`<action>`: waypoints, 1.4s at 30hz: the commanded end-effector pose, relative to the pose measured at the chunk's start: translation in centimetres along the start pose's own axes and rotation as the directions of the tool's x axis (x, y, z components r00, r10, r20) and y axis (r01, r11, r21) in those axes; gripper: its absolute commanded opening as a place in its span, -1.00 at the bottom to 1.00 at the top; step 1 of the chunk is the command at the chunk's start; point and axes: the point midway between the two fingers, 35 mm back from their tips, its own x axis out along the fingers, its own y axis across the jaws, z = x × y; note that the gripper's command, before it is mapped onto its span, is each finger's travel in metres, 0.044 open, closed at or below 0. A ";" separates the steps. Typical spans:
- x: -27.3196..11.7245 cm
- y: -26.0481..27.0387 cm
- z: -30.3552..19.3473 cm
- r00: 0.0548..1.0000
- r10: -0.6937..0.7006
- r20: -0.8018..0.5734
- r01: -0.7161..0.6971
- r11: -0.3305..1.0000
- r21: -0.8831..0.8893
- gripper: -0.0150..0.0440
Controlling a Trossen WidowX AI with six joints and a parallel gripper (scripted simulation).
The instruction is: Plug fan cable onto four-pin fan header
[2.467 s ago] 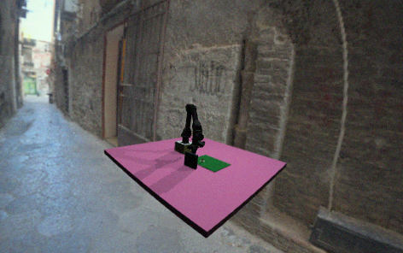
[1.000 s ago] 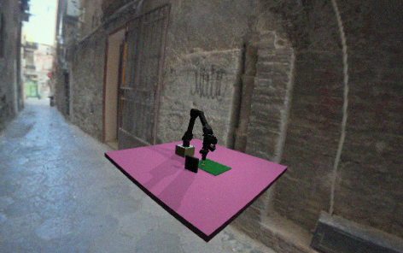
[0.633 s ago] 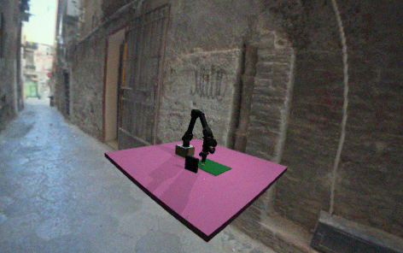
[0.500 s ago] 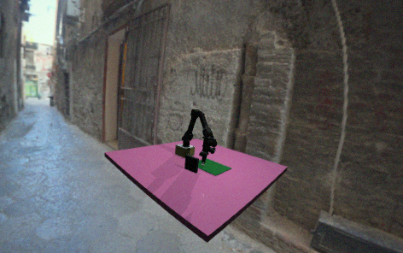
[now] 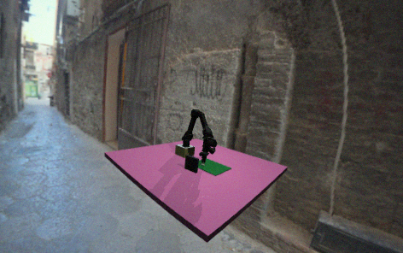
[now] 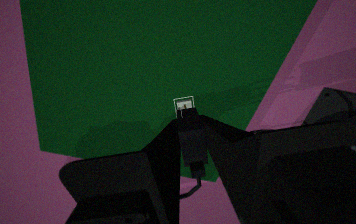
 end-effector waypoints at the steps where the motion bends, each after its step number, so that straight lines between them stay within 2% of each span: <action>1: 0.1 0.0 0.0 1.000 0.001 0.002 -0.001 1.000 0.004 -0.49; 42: 1.5 0.0 0.0 1.000 0.001 0.002 -0.001 1.000 0.003 -0.49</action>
